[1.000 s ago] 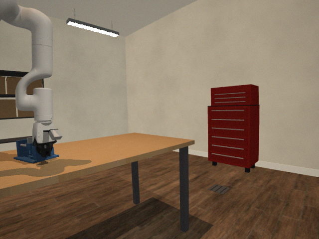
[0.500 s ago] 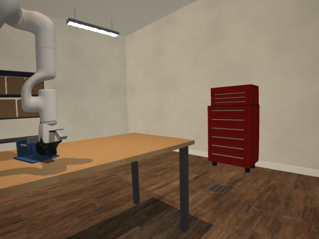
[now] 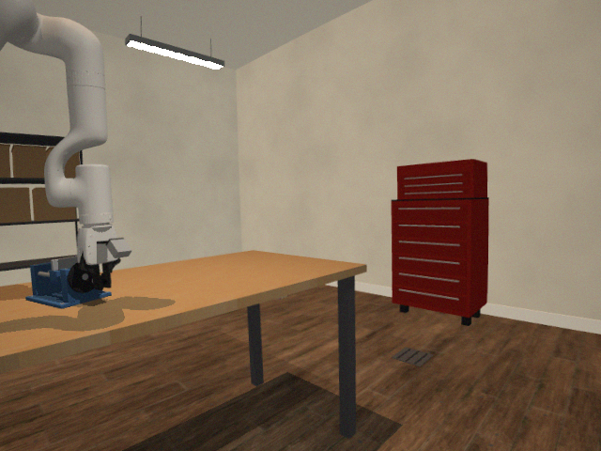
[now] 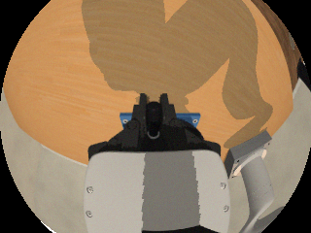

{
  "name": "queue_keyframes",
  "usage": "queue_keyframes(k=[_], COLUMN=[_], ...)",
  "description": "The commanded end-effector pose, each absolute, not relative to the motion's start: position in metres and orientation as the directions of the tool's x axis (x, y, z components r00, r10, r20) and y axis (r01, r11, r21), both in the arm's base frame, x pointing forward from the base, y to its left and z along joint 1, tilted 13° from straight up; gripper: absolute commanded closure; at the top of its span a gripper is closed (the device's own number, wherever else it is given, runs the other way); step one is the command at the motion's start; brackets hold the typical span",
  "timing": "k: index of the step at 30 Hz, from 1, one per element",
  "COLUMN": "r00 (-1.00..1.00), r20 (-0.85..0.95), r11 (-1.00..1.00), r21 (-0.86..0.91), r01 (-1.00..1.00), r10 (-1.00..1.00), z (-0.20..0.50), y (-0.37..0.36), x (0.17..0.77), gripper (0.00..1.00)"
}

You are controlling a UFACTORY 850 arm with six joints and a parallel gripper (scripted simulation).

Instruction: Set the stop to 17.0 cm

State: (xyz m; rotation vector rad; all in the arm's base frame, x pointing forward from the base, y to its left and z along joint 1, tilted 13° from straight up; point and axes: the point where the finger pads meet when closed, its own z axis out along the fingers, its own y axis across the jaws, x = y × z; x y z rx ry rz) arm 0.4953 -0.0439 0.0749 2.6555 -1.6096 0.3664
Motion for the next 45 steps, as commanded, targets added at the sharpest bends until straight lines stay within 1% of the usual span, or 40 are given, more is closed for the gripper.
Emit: queue_keyframes(k=[1,11,14,16,25,45], r00=[0.444,0.444,0.444,0.444,0.444,0.444], r20=[0.199,0.199,0.199,0.199,0.199,0.199], r11=[-0.469,-0.469,-0.469,-0.469,-0.469,-0.469], r21=[-0.096,-0.096,-0.096,-0.096,-0.096,-0.096], r01=[-0.878,-0.878,-0.878,-0.878,-0.878,-0.878], r10=[-0.873,-0.873,-0.873,-0.873,-0.873,-0.873], z=[0.082,0.1,0.112,0.119,0.11,0.092], y=[-0.042,-0.039,-0.041,-0.047,-0.06,-0.068], x=[0.497,0.494,0.486,0.47,0.448,0.442], gripper=[0.94,0.94,0.94,0.94,0.94,0.94])
